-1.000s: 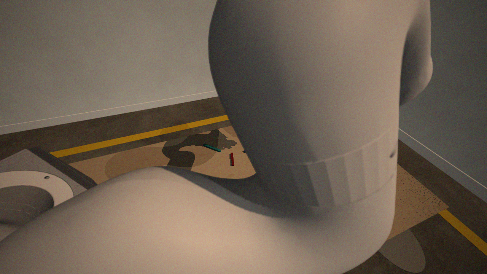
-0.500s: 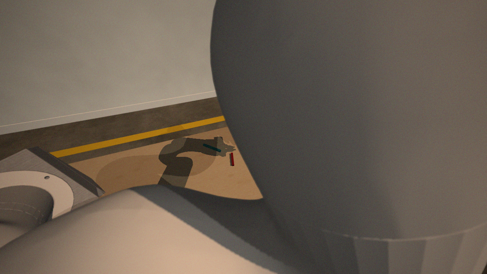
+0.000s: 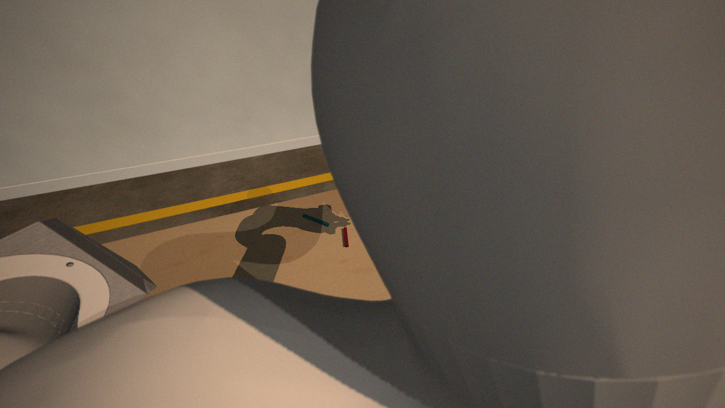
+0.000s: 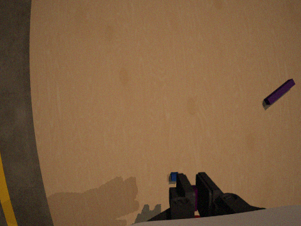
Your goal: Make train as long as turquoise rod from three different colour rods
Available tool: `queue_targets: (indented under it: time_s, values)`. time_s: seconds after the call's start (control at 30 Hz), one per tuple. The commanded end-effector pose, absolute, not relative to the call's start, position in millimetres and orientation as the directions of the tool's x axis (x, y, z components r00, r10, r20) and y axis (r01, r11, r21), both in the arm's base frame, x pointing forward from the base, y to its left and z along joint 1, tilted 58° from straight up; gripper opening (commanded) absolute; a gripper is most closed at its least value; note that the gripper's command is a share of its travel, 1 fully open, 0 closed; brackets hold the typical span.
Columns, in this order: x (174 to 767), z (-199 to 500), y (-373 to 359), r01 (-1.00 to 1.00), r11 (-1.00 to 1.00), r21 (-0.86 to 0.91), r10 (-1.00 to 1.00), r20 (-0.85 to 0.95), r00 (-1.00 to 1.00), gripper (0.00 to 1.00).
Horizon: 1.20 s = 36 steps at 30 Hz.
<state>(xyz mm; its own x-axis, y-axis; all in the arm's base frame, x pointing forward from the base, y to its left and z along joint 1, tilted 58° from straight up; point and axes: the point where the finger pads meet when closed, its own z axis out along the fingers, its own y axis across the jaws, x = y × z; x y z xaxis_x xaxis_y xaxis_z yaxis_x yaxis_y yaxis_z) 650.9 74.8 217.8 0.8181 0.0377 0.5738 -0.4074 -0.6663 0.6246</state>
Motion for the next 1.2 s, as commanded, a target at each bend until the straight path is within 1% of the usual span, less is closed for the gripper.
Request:
queue_targets:
  time_s: [0.0,0.27,0.67,1.17]
  values:
    - [651.3,218.1,75.2,-0.408,-0.667,0.624,0.038,0.575,0.817,0.04]
    - [654.7,213.6,68.9,-0.408,-0.667,0.624,0.038,0.575,0.817,0.04]
    - [674.2,188.0,32.9,-0.408,-0.667,0.624,0.038,0.575,0.817,0.04]
    - [686.6,171.7,10.0,-0.408,-0.667,0.624,0.038,0.575,0.817,0.04]
